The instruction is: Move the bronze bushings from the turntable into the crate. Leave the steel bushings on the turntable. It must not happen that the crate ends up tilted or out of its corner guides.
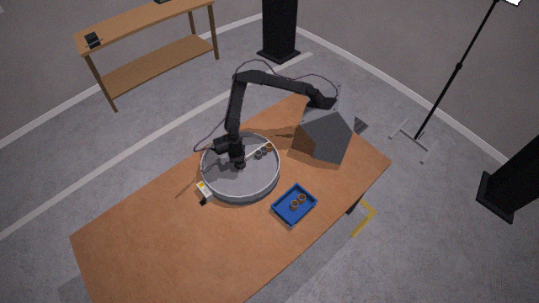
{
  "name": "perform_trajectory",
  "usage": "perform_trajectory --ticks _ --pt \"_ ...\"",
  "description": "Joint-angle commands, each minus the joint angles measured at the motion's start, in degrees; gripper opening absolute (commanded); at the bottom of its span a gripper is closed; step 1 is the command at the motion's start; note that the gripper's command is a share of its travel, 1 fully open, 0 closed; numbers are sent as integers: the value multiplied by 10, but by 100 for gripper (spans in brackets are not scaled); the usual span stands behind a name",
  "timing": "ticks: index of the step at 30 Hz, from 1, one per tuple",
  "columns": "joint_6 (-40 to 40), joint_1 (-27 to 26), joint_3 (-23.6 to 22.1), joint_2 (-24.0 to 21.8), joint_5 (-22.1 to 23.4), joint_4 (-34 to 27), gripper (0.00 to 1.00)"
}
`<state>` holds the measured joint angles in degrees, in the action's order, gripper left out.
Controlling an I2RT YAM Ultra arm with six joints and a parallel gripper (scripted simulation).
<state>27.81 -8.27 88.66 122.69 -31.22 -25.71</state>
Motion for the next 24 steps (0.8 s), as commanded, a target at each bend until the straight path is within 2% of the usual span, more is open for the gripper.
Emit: perform_trajectory --ticks 1,14,15,24 --pt "-2 12 -1 -18 -3 1 0" --pt "-2 12 -1 -18 -3 1 0" --pt "-2 12 -1 -18 -3 1 16" --pt "-2 12 -2 -18 -1 4 16"
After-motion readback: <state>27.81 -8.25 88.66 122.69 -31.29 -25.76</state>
